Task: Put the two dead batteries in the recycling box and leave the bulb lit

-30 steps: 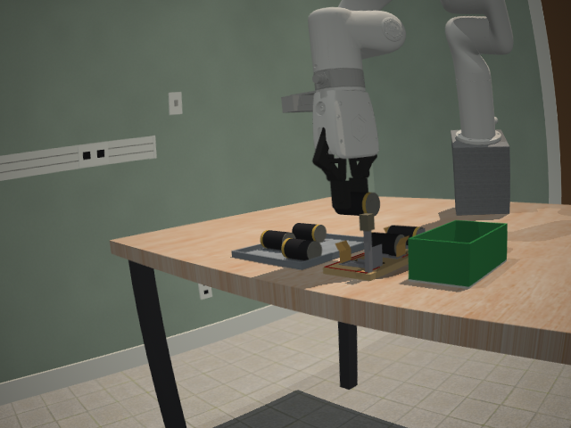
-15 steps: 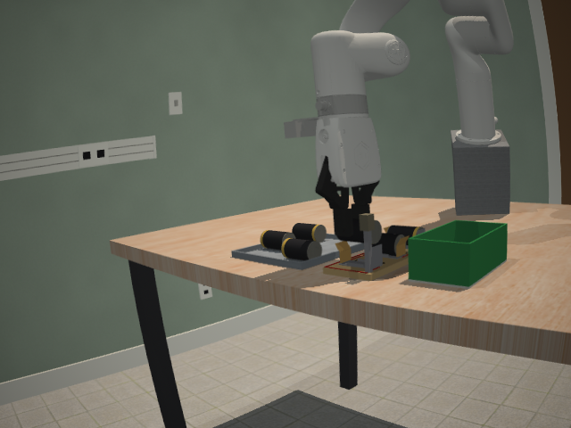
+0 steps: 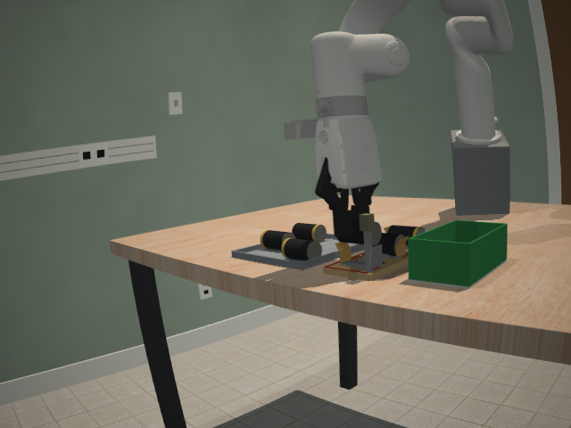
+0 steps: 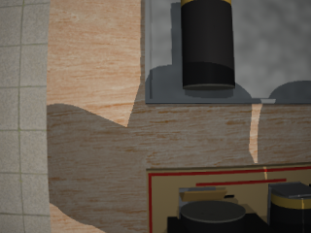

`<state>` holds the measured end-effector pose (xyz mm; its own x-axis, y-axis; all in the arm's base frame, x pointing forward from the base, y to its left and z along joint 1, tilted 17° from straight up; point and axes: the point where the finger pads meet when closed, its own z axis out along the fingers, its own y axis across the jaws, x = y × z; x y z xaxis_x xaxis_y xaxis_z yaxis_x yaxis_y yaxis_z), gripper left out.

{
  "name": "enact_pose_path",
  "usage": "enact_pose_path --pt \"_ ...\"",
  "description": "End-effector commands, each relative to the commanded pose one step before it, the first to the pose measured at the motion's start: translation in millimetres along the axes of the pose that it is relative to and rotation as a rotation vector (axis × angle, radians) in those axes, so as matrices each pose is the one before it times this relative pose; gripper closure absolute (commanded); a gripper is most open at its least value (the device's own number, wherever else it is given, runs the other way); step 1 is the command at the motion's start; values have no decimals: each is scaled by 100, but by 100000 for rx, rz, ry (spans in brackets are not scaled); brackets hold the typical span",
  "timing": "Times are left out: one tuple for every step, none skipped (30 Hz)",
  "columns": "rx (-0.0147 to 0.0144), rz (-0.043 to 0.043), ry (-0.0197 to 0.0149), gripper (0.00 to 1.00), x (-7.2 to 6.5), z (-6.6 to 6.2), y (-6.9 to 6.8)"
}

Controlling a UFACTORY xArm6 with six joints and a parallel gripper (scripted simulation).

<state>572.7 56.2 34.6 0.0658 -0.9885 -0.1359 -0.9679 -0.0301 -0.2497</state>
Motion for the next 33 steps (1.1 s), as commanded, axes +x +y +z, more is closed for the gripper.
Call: enact_pose_path --pt "402 -22 1 72 -8 129 -174" --pt "0 0 1 72 0 114 1" --pt "0 0 -1 72 0 130 -1" --pt "0 0 0 72 0 145 0" --pt "0 0 1 72 0 158 1" --pt "0 0 -1 72 0 168 0" --pt "0 0 0 72 0 0 0" --pt "0 0 0 72 0 0 0" --pt "0 0 0 72 0 176 0" --pt "0 0 0 72 0 182 0" --pt "0 0 -1 72 0 184 0" --pt "0 0 1 72 0 184 1" --pt "0 0 -1 72 0 180 0" --pt "0 0 0 72 0 175 0" --pt "0 0 0 72 0 166 0" --pt "0 0 -1 72 0 155 0" --pt "0 0 0 72 0 142 0" --pt "0 0 1 72 0 128 0" --pt "0 0 -1 72 0 111 0" --pt "0 0 0 72 0 94 0" --pt "0 0 0 72 0 76 0" --pt "0 0 0 72 0 59 0" --pt "0 0 0 72 0 43 0" --pt "0 0 0 72 0 0 0" --pt "0 0 0 72 0 0 0" --pt "0 0 0 72 0 28 0" --pt "0 0 0 72 0 15 0" --pt "0 0 0 72 0 6 0" --pt "0 0 0 72 0 1 0" --pt "0 0 0 72 0 0 0" --pt "0 0 0 72 0 0 0" --pt "0 0 0 72 0 0 0" --pt "0 0 0 72 0 0 0"
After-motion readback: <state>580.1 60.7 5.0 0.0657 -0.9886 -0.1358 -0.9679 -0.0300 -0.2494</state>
